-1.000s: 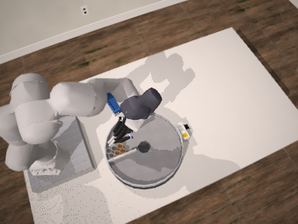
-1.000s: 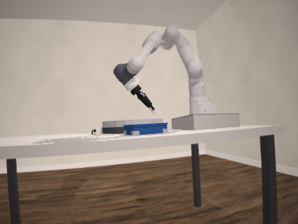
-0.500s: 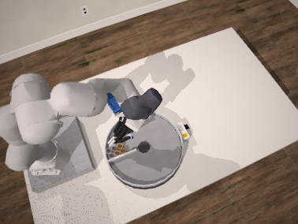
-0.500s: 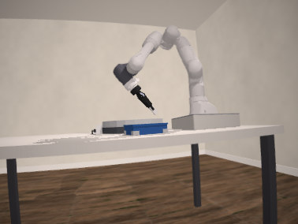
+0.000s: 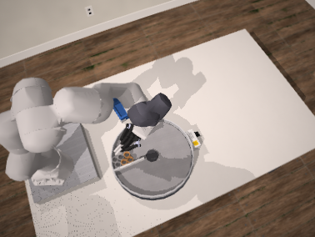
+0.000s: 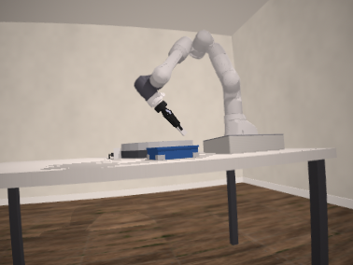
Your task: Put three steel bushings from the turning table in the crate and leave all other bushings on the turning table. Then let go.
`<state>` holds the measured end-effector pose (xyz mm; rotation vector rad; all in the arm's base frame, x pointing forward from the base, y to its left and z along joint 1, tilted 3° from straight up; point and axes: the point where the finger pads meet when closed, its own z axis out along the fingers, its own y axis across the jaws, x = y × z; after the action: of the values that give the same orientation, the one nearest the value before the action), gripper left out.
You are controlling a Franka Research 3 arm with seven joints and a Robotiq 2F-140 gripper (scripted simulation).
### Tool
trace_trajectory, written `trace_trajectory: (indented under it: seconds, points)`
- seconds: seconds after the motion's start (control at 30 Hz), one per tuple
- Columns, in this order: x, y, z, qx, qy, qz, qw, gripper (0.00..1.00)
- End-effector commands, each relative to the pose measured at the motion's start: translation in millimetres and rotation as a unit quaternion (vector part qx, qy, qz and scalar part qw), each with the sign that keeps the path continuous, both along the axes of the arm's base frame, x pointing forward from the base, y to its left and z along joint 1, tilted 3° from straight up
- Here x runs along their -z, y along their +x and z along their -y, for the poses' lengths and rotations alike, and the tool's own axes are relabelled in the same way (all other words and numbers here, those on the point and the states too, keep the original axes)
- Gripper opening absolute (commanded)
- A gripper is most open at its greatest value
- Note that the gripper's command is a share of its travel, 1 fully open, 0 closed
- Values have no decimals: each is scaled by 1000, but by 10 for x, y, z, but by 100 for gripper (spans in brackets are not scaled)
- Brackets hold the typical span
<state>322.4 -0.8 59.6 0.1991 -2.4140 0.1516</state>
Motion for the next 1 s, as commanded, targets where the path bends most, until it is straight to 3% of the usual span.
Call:
trace_trajectory:
  seconds: [0.0, 0.3, 0.53, 0.97]
  points:
    - [-1, 7, 18, 0, -2, 0, 1000, 6]
    - [1, 7, 18, 0, -2, 0, 1000, 6]
    - [220, 2, 33, 0, -2, 0, 1000, 6]
    - [223, 2, 34, 0, -2, 0, 1000, 6]
